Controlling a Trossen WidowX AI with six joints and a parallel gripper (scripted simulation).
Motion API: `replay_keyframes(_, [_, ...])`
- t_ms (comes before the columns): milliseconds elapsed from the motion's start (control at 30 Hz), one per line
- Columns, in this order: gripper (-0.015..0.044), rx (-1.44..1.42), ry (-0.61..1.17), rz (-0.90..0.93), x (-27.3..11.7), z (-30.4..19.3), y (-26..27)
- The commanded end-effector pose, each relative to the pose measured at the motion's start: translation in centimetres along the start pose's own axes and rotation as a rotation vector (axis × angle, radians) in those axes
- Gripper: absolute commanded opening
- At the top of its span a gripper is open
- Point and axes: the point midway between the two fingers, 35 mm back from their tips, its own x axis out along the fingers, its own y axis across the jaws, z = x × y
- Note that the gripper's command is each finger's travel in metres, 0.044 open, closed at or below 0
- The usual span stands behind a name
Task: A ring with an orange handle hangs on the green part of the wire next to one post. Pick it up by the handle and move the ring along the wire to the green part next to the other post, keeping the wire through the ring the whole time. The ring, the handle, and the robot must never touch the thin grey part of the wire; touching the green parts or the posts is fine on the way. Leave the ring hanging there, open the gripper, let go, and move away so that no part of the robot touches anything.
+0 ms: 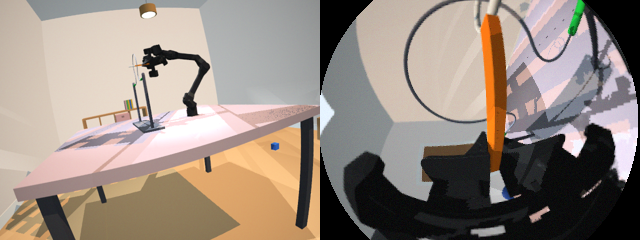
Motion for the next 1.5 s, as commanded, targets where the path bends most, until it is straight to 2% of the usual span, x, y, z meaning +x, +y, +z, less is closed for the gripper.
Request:
replay_keyframes(0, [-0.015,-0.045,-0.006,-0.024,0.0,0.0,0.0])
replay_keyframes(1467, [-0.015,-0.546,-0.074,-0.371,-0.2,0.7,-2.4])
